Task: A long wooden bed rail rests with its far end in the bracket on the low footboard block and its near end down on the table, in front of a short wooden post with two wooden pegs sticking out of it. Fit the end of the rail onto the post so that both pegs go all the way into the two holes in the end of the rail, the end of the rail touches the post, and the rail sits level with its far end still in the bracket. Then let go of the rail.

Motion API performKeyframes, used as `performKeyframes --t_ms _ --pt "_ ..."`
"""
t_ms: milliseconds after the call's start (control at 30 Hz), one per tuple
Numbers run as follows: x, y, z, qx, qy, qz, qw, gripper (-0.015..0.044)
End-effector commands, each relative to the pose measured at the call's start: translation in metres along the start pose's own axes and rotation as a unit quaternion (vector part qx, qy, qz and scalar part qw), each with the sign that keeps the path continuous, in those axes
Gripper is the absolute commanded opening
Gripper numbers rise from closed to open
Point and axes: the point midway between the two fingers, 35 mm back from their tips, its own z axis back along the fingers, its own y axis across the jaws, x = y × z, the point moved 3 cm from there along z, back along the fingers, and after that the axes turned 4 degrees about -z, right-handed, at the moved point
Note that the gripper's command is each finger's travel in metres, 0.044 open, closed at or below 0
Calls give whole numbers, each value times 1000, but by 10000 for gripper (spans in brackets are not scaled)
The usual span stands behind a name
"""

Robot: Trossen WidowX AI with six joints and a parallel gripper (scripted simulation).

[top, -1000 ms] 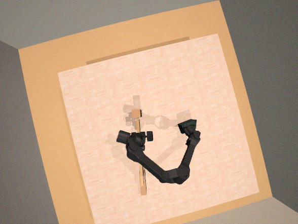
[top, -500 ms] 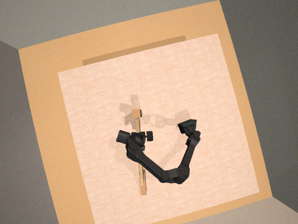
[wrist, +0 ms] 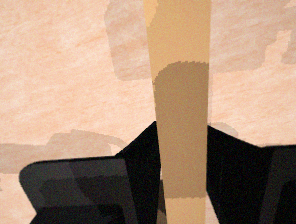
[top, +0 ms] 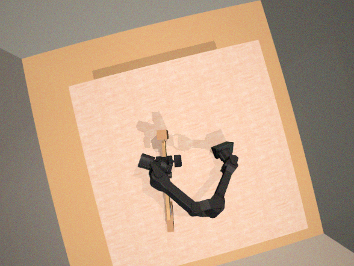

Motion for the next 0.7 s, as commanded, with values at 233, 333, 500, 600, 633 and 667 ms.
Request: performKeyframes --t_ms 233,333,500,600,633,667 --pt "-6 -1 4 -6 0 0 1000 0" --pt "-6 -1 4 -6 0 0 1000 0" --pt "-8 -1 4 -6 0 0 1000 0" --pt "-8 -1 4 -6 0 0 1000 0" --pt "-9 -1 4 -6 0 0 1000 0" --pt "-9 -2 4 -6 0 0 1000 0"
